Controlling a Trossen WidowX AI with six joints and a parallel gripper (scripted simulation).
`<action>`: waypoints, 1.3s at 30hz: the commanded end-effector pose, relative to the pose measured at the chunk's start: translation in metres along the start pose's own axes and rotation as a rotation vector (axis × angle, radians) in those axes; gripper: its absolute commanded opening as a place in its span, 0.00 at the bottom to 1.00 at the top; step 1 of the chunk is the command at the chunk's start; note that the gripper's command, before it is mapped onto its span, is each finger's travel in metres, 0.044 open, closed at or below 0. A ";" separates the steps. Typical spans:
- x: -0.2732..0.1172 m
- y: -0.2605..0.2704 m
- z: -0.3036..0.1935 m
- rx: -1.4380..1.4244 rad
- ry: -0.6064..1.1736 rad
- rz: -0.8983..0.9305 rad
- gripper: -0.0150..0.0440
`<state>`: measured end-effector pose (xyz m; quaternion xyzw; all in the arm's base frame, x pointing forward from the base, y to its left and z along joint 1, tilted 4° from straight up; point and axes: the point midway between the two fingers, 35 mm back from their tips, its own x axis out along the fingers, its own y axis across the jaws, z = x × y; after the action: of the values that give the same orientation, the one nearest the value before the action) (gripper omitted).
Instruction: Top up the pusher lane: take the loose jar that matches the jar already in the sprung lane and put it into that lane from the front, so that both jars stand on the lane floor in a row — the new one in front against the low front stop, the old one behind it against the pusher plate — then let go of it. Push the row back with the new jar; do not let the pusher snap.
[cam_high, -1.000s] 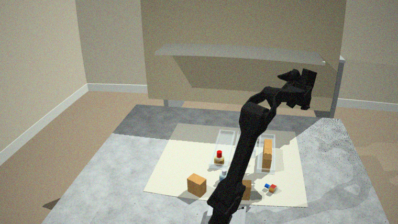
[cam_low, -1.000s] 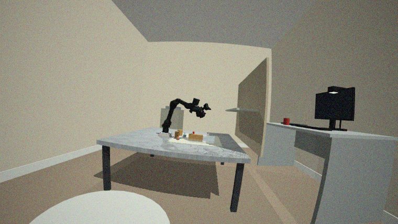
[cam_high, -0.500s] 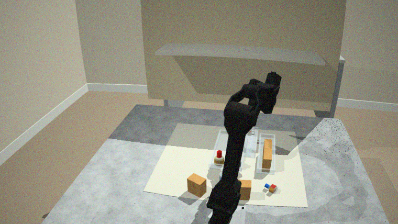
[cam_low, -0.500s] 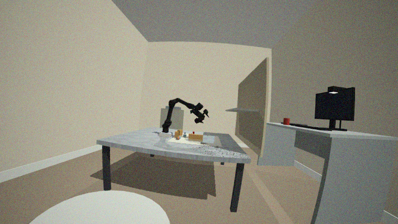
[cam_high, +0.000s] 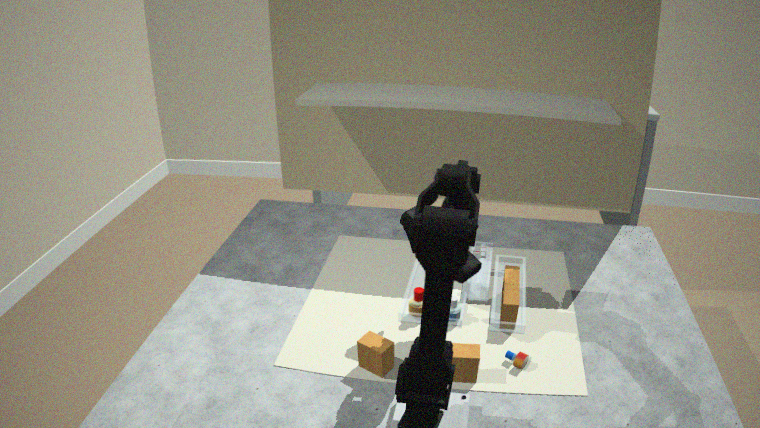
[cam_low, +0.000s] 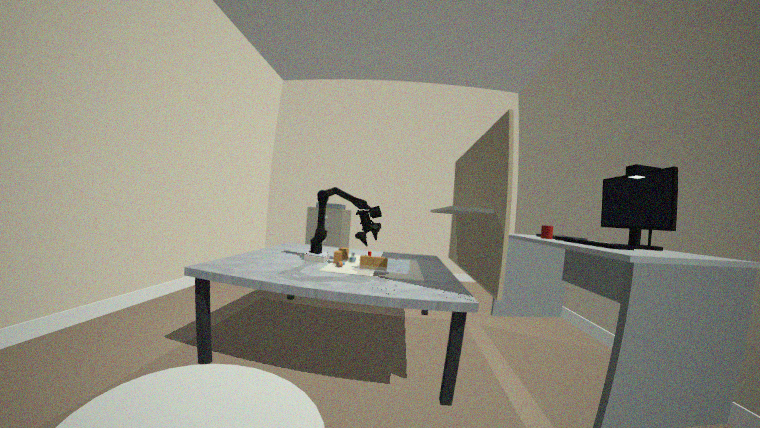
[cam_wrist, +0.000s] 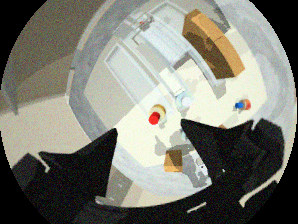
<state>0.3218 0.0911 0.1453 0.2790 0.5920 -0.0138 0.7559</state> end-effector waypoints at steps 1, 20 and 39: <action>-0.002 -0.049 -0.061 -0.485 0.138 -0.303 1.00; 0.018 -0.076 -0.079 -0.626 0.191 -0.379 1.00; 0.045 -0.088 -0.081 -0.626 0.191 -0.379 1.00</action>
<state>0.2337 0.0675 0.0650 -0.0751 0.6725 0.0544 0.7343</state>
